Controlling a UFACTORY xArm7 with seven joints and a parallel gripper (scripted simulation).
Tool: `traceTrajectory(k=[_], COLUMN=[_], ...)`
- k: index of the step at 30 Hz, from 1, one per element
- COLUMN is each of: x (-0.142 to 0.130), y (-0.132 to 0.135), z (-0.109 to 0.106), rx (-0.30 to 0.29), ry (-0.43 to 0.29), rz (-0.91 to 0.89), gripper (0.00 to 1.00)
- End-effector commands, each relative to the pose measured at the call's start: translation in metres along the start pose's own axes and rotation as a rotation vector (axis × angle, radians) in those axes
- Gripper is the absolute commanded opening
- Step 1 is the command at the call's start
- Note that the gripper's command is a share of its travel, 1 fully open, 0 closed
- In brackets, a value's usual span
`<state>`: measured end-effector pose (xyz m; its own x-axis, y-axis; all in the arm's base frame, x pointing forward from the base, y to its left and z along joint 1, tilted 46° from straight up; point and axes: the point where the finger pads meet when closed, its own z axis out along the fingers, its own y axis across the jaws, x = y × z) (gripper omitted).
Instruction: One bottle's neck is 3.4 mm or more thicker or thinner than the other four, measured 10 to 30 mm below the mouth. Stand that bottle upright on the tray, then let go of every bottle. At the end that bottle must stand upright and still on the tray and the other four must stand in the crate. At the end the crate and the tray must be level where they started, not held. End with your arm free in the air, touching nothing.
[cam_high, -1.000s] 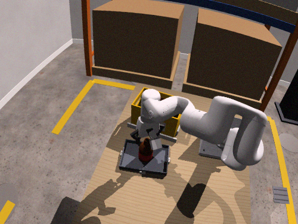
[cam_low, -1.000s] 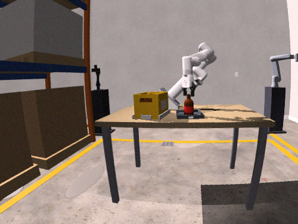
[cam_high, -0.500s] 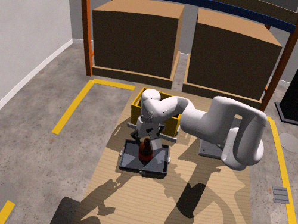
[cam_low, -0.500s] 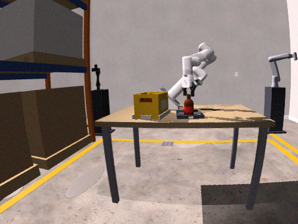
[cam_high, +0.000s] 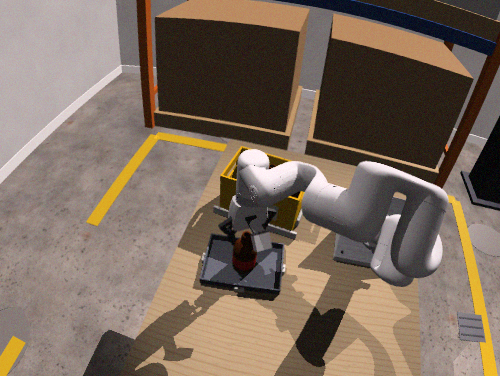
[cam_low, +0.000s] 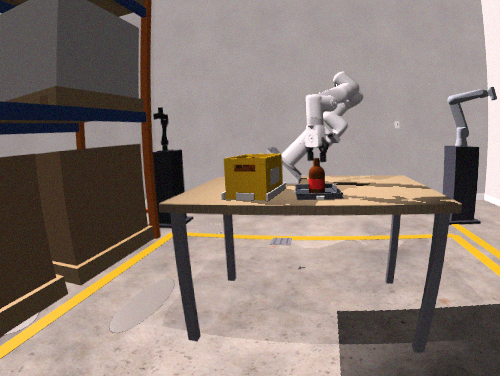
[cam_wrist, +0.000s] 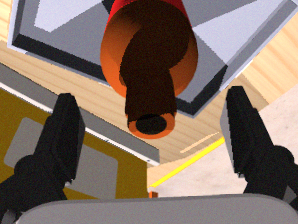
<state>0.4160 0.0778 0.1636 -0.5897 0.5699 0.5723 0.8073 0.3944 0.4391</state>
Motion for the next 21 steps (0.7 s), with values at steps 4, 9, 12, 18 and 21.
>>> traceTrajectory(k=[4,9,12,18,21], x=[-0.001,-0.001,-0.001,-0.001,-0.001], y=[0.001,0.001,0.001,0.001,0.001], z=[-0.003,-0.007,-0.011,-0.018,-0.025], rx=[-0.003,-0.003,-0.003,-0.003,-0.003], ry=[-0.003,-0.003,-0.003,-0.003,-0.003], rz=[0.0,0.0,0.0,0.0,0.0], gripper=[1.0,1.0,1.0,1.0,1.0])
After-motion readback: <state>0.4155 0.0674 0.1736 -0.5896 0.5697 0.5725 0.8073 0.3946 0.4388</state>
